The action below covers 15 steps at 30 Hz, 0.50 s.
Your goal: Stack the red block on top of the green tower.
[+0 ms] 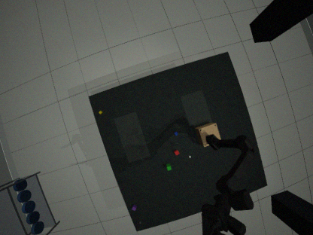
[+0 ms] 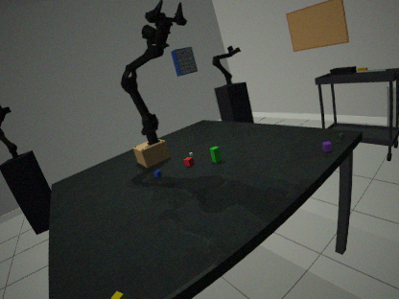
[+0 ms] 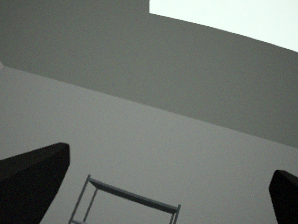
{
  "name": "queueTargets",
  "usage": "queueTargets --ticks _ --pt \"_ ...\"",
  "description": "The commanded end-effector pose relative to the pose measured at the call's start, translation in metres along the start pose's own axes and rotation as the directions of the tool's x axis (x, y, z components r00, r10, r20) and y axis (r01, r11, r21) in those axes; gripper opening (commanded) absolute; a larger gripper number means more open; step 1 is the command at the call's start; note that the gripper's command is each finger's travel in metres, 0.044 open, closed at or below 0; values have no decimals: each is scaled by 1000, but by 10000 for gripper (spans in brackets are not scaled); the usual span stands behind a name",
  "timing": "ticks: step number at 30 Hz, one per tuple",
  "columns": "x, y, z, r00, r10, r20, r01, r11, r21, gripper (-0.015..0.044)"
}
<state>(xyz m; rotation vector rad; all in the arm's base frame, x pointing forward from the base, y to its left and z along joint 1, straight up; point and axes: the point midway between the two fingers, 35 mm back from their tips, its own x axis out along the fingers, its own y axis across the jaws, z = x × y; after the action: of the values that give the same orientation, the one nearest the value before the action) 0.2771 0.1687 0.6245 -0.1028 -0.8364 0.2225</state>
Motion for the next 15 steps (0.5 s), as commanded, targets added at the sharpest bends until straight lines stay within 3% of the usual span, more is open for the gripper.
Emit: queueTargets --ticks 1,8,15 --pt "-5 21 -71 975 77 -207 -86 996 -35 440" --pt "-50 46 -206 786 185 -590 -240 971 -17 440" --pt "-146 51 -322 407 226 -885 -336 938 85 440"
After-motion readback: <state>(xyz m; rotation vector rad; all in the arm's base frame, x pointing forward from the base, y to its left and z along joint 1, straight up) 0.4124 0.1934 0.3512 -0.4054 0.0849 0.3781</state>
